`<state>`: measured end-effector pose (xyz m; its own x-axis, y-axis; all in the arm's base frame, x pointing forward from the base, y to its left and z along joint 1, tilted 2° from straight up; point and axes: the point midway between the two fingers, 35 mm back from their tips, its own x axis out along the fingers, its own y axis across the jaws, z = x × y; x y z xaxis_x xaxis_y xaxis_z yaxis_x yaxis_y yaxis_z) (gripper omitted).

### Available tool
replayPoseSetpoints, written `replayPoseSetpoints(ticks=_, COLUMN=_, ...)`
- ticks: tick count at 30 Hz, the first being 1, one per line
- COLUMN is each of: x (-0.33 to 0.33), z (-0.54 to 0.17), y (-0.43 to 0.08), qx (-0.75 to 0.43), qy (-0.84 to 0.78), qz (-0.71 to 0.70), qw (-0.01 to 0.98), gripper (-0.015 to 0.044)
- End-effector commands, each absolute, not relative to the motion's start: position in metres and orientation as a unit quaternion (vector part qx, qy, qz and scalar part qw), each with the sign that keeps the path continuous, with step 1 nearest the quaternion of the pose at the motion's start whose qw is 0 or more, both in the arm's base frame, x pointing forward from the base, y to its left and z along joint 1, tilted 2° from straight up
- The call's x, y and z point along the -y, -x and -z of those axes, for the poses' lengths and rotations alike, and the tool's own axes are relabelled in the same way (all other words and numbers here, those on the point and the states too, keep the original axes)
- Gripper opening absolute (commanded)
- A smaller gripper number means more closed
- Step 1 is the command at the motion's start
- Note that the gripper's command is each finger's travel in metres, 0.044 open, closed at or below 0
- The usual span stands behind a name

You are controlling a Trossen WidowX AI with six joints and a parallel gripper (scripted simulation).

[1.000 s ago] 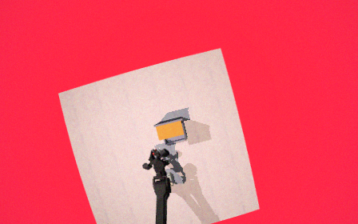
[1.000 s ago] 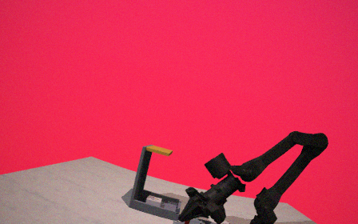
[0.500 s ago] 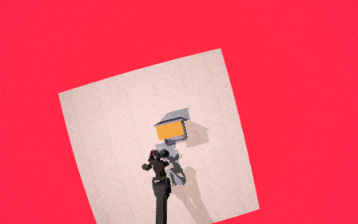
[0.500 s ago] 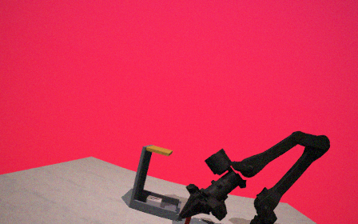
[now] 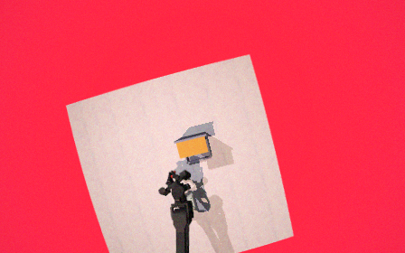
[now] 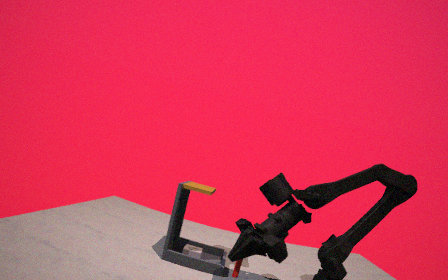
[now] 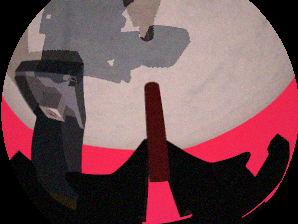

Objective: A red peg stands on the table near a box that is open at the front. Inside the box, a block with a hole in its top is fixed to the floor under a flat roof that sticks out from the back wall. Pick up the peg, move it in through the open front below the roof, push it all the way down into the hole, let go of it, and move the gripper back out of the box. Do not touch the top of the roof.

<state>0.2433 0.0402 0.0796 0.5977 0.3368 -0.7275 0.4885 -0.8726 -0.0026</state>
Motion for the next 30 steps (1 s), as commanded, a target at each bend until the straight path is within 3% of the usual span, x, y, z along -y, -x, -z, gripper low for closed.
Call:
replayPoseSetpoints(ticks=1, x=-0.04, z=-0.087, y=-0.243, qx=-0.229, qy=-0.89, qz=0.382, qw=0.098, gripper=0.0)
replayPoseSetpoints(ticks=30, x=0.014, z=-0.093, y=-0.284, qx=-0.149, qy=-0.907, qz=0.387, qw=0.068, gripper=0.0)
